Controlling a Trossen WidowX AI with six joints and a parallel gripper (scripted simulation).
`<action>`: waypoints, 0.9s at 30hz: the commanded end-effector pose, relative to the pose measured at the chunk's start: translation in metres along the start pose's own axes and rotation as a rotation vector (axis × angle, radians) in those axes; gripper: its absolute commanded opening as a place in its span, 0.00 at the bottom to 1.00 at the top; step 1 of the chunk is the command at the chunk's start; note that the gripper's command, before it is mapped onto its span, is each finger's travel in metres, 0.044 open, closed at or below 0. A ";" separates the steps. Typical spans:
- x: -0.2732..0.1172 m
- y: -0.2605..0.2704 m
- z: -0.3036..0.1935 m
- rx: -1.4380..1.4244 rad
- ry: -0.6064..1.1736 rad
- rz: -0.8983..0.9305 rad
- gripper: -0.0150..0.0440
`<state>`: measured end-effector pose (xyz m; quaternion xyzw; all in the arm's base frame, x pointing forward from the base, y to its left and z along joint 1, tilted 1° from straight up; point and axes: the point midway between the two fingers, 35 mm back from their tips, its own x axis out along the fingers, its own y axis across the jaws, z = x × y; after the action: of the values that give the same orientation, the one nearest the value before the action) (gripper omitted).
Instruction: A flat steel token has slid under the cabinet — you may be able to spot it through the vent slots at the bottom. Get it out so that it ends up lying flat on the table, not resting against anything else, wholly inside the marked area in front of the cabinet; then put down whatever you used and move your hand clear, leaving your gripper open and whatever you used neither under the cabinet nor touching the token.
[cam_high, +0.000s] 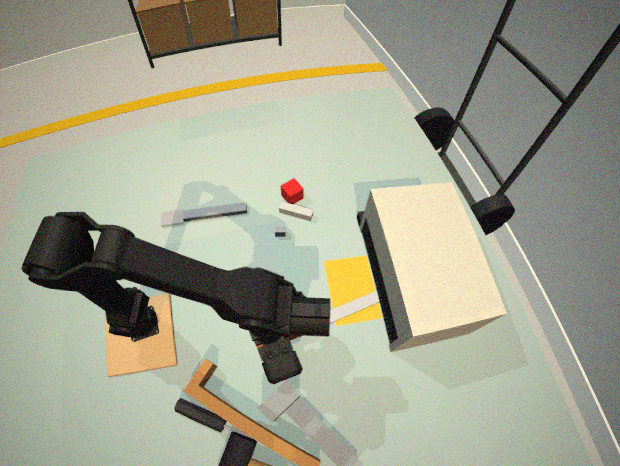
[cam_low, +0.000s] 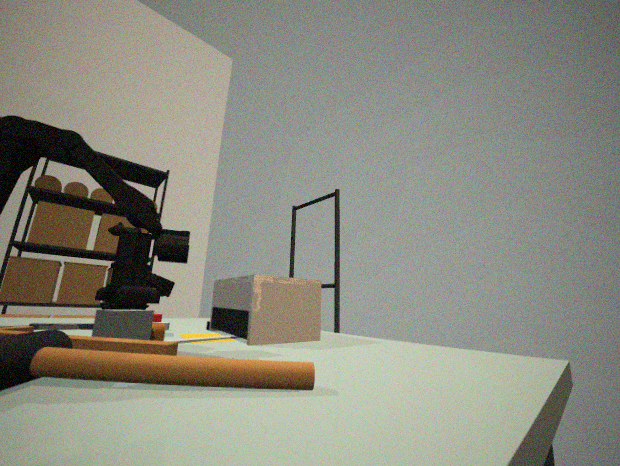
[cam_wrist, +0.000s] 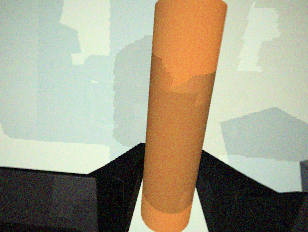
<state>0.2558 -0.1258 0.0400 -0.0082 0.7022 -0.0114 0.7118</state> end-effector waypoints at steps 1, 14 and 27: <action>0.001 0.000 -0.006 -0.003 0.001 0.001 0.25; 0.001 -0.001 -0.024 -0.003 0.002 0.001 0.25; 0.001 -0.001 -0.043 -0.003 0.003 0.001 0.25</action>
<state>0.2185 -0.1265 0.0393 -0.0081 0.7030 -0.0112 0.7111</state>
